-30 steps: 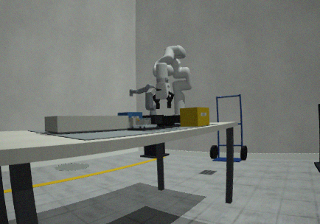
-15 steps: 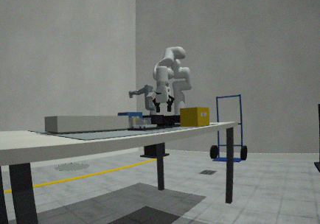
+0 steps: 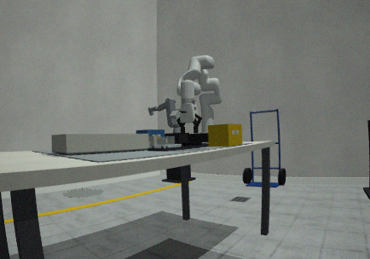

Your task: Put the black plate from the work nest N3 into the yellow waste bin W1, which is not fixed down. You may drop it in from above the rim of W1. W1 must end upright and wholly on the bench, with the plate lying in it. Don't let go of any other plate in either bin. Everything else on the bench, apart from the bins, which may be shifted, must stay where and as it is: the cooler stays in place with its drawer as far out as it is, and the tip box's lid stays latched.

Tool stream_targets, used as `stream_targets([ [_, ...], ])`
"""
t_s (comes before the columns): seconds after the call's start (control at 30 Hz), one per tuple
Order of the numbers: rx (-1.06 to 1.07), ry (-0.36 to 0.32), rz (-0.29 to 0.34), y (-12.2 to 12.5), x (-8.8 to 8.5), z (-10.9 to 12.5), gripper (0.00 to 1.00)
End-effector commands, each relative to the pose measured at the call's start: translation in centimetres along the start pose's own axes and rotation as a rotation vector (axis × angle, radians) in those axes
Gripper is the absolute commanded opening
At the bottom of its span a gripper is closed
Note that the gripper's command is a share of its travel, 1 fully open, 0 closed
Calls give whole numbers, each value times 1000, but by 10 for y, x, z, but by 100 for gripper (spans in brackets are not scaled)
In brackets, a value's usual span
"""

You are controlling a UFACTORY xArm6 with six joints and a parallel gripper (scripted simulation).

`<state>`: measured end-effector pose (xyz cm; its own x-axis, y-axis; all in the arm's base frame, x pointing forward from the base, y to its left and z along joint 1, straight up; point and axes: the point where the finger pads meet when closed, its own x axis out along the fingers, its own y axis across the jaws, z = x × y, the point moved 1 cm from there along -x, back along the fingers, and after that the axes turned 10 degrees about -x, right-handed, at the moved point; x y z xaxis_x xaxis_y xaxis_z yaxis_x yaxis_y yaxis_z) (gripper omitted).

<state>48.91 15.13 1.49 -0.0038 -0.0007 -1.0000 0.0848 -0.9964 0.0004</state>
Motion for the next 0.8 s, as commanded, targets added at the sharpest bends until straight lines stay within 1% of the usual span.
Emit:
stream_targets([
  [0.0, 0, 5, -1, 0, 2, -2, 100],
  [0.53, 0, 5, -1, 0, 28, -2, 100],
  [0.77, 0, 5, -1, 0, 33, -2, 100],
])
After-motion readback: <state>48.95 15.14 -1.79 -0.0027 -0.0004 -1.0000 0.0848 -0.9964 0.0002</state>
